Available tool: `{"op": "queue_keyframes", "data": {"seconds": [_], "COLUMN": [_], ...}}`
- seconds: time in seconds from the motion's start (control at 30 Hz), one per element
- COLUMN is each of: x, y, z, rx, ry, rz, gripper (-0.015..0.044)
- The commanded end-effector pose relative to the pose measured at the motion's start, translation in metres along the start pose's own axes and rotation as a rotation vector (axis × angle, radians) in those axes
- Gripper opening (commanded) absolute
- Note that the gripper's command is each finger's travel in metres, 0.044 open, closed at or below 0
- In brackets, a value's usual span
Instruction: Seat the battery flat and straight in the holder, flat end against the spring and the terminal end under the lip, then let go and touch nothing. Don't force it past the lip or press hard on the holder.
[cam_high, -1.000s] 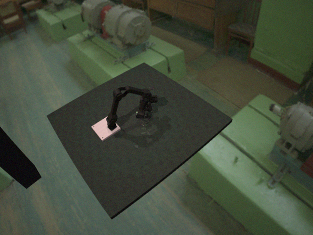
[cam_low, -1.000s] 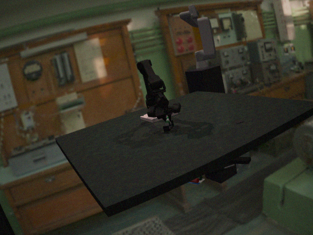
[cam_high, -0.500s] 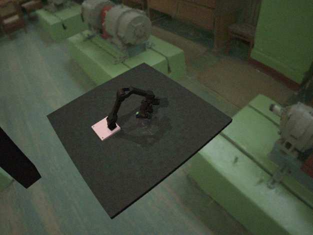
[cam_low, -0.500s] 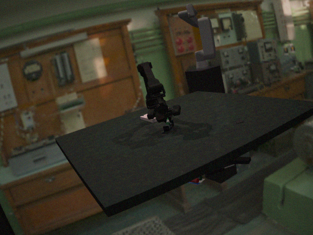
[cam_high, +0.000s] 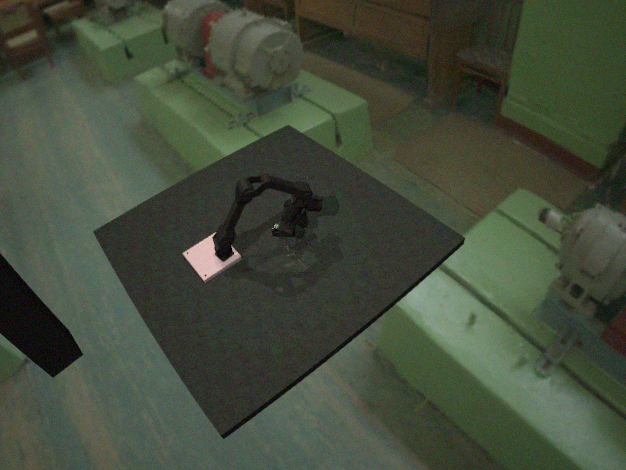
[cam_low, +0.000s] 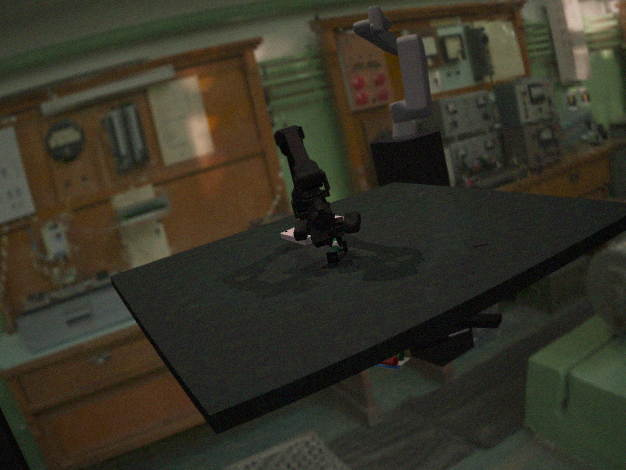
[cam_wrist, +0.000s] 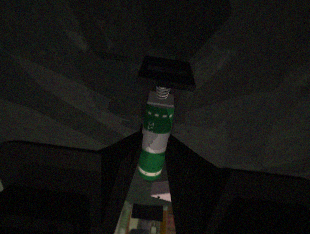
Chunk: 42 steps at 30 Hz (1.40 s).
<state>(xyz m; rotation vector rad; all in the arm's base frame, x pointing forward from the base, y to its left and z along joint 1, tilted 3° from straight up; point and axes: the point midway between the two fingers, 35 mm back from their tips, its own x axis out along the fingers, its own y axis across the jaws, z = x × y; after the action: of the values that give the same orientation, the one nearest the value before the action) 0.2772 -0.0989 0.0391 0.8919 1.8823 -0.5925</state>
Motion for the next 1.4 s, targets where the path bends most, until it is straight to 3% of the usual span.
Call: {"op": "queue_keyframes", "data": {"seconds": [0.0,0.7,1.37], "x": [0.001,-0.005,0.000], "y": [0.000,0.000,0.001], "z": [0.005,0.017,0.014], "rx": [-0.001,-0.001,-0.008], "ry": [0.008,0.011,-0.099], "rz": [-0.001,0.001,-0.013], "gripper": [0.0076,0.0076,0.0076]}}
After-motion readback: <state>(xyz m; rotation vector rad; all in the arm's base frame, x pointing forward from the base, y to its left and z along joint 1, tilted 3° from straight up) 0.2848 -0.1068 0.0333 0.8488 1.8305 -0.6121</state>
